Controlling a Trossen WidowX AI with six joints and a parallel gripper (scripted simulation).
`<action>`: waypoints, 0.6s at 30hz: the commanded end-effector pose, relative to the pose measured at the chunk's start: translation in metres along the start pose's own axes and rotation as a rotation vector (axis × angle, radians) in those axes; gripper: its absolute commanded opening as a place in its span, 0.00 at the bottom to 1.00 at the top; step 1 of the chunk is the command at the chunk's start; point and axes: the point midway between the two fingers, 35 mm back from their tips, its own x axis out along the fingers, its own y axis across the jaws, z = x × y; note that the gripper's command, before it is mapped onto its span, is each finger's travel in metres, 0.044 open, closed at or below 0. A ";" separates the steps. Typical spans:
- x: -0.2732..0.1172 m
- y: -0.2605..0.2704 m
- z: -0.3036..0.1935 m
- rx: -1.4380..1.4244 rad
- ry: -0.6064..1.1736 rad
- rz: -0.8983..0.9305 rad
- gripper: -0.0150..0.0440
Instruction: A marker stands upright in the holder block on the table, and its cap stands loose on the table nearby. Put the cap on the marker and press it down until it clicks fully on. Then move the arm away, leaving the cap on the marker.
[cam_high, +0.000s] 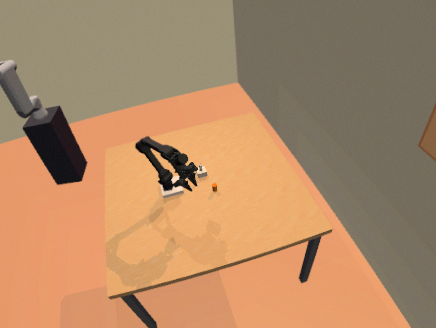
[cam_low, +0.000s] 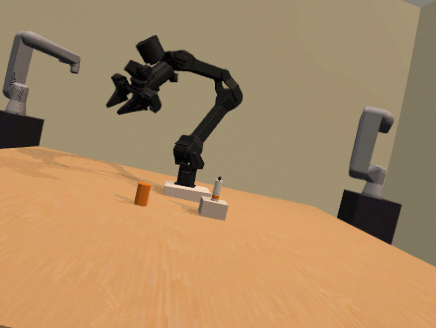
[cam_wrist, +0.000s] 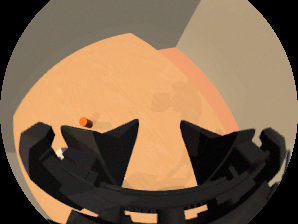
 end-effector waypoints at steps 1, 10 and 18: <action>0.014 0.038 0.011 -0.069 0.089 0.138 0.68; 0.044 0.134 0.017 -0.230 0.398 0.341 0.68; 0.049 0.200 0.006 -0.352 0.599 0.384 0.68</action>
